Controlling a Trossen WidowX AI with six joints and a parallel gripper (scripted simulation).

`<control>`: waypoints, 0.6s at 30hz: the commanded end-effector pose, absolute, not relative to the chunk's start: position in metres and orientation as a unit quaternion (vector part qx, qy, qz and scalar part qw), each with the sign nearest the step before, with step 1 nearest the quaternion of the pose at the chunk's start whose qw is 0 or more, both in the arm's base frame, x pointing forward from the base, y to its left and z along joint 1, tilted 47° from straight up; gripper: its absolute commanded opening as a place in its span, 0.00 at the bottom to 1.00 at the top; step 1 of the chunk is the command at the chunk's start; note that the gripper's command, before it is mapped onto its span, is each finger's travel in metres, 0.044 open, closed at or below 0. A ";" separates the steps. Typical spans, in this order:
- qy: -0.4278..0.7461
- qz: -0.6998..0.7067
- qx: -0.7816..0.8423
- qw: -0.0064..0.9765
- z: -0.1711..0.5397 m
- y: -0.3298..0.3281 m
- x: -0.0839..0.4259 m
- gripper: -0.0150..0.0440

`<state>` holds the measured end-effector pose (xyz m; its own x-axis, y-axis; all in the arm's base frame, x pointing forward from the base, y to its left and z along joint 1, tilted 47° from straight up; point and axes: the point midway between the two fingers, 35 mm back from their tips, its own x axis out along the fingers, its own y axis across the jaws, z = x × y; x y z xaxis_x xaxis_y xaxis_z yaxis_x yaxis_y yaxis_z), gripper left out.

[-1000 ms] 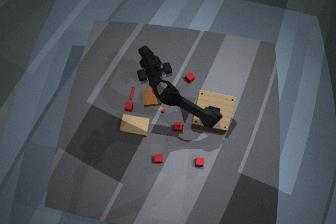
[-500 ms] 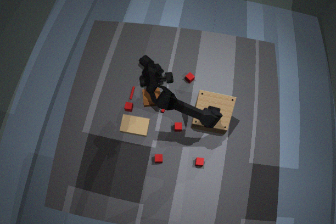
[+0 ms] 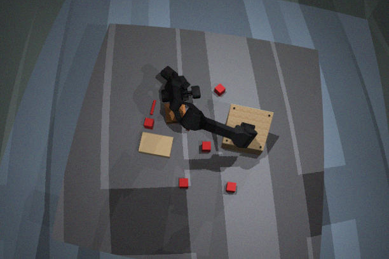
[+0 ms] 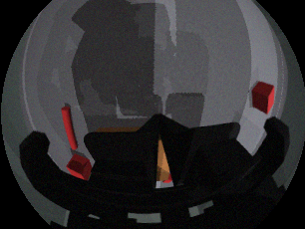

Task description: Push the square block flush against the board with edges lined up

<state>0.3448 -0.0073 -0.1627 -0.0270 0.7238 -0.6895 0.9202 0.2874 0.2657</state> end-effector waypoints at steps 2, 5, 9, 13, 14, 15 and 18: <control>0.705 -0.128 0.585 0.380 -0.156 -0.002 0.342 0.25; 0.705 -0.128 0.585 0.380 -0.153 0.001 0.340 0.25; 0.705 -0.128 0.585 0.380 -0.148 0.005 0.338 0.25; 0.705 -0.128 0.585 0.380 -0.143 0.010 0.337 0.25; 0.705 -0.128 0.585 0.380 -0.142 0.011 0.336 0.25; 0.705 -0.128 0.585 0.380 -0.141 0.012 0.336 0.25; 0.705 -0.128 0.585 0.380 -0.138 0.015 0.335 0.25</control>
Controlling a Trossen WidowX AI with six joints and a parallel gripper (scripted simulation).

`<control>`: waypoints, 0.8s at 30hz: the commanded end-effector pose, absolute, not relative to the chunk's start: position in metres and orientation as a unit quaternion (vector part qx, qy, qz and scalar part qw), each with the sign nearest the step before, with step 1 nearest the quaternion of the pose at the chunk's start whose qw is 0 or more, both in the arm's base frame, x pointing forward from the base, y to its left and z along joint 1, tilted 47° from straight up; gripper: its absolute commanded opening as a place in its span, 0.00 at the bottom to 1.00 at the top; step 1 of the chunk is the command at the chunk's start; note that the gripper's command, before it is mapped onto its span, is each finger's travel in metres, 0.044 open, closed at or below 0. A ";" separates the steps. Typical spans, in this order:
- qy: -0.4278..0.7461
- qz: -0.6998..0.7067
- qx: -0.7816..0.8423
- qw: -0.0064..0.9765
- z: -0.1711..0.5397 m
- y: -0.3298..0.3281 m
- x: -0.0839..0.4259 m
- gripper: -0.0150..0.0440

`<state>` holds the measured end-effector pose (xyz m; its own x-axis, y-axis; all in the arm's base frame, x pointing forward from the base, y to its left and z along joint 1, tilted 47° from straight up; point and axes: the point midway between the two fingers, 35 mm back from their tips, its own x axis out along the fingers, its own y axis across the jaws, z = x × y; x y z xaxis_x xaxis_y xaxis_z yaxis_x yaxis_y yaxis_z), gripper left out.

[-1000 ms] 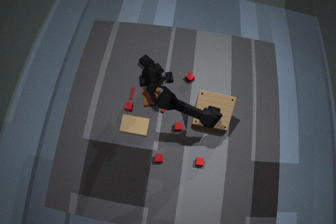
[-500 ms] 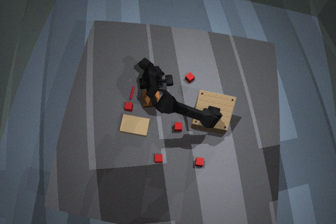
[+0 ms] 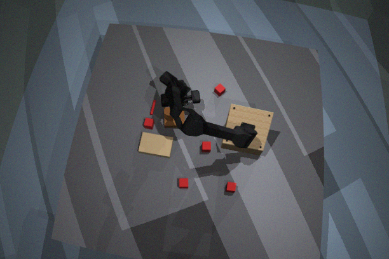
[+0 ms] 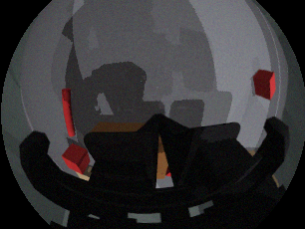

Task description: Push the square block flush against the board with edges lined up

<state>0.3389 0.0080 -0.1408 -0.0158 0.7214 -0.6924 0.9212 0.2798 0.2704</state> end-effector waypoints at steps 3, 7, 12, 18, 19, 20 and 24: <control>0.705 -0.128 0.585 0.380 -0.134 0.018 0.333 0.25; 0.705 -0.128 0.585 0.380 -0.129 0.023 0.332 0.25; 0.705 -0.128 0.586 0.380 -0.124 0.028 0.330 0.25; 0.705 -0.128 0.586 0.380 -0.116 0.035 0.329 0.25; 0.705 -0.128 0.586 0.380 -0.115 0.036 0.328 0.25; 0.705 -0.128 0.586 0.380 -0.115 0.036 0.328 0.25; 0.705 -0.128 0.586 0.380 -0.118 0.034 0.330 0.25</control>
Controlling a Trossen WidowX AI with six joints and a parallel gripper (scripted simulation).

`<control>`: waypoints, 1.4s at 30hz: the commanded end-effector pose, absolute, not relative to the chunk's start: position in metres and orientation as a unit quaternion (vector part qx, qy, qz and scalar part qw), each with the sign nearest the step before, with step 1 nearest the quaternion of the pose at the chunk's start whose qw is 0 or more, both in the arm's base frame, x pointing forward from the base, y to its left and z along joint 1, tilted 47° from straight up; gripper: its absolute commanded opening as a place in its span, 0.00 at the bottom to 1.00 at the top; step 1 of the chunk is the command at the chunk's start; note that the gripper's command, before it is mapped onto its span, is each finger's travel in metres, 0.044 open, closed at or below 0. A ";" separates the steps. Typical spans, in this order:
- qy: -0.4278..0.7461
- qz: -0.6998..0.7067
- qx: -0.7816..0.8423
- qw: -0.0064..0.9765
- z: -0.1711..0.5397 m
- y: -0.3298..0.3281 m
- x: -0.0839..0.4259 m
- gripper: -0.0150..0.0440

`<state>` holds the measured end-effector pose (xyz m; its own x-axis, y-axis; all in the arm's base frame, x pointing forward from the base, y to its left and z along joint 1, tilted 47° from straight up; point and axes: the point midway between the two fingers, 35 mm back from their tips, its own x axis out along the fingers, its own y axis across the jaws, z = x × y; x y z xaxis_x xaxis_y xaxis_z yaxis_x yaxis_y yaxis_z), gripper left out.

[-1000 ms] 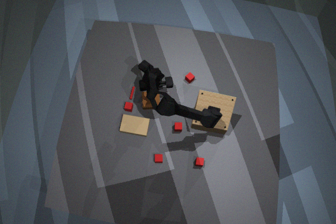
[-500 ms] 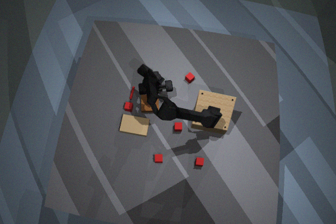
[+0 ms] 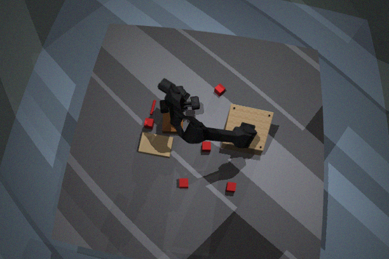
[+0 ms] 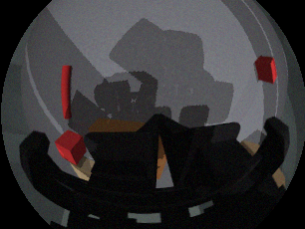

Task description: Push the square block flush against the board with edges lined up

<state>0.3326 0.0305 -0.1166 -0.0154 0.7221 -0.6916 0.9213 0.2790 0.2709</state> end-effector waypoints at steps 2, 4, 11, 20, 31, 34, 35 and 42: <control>0.705 -0.128 0.586 0.380 -0.120 0.032 0.332 0.25; 0.705 -0.128 0.585 0.380 -0.122 0.030 0.334 0.25; 0.705 -0.128 0.585 0.380 -0.130 0.023 0.339 0.25; 0.705 -0.128 0.585 0.380 -0.140 0.014 0.345 0.25; 0.705 -0.127 0.586 0.380 -0.152 0.003 0.351 0.25; 0.706 -0.128 0.586 0.377 -0.142 -0.003 0.349 0.25; 0.705 -0.128 0.586 0.379 -0.132 -0.015 0.350 0.25; 0.704 -0.128 0.585 0.381 -0.112 -0.035 0.349 0.25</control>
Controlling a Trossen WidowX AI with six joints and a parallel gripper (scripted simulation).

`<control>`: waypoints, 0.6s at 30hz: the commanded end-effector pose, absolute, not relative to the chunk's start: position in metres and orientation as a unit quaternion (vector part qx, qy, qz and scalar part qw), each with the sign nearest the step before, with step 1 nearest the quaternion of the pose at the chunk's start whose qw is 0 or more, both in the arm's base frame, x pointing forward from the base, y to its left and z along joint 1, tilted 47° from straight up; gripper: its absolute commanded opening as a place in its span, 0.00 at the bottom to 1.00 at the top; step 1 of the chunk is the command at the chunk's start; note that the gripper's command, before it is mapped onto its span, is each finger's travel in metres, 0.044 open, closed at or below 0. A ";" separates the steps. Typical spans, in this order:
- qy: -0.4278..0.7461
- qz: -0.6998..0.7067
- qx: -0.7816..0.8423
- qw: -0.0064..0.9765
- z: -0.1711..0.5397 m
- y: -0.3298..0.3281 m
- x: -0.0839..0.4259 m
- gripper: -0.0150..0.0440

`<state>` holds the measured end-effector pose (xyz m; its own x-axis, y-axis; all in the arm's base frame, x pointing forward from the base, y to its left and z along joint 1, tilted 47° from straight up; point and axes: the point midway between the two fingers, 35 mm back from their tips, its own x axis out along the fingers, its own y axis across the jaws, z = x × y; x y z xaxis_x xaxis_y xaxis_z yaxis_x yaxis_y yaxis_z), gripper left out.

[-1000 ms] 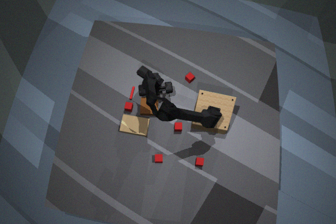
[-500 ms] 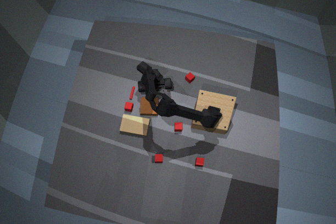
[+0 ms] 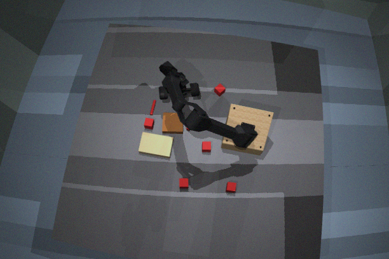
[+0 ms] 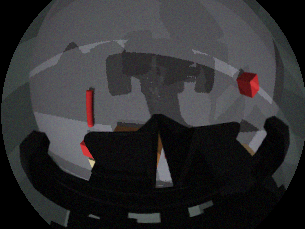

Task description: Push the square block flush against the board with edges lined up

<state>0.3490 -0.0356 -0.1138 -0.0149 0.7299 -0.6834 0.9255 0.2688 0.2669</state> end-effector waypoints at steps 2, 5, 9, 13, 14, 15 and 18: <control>0.705 -0.128 0.585 0.381 -0.107 -0.031 0.346 0.25; 0.705 -0.128 0.585 0.380 -0.094 -0.018 0.334 0.25; 0.704 -0.135 0.589 0.374 -0.098 -0.012 0.333 0.25; 0.695 -0.173 0.609 0.340 -0.125 0.018 0.333 0.25; 0.694 -0.177 0.612 0.336 -0.129 0.022 0.333 0.25; 0.694 -0.179 0.612 0.334 -0.130 0.024 0.333 0.25; 0.694 -0.179 0.612 0.334 -0.130 0.024 0.333 0.25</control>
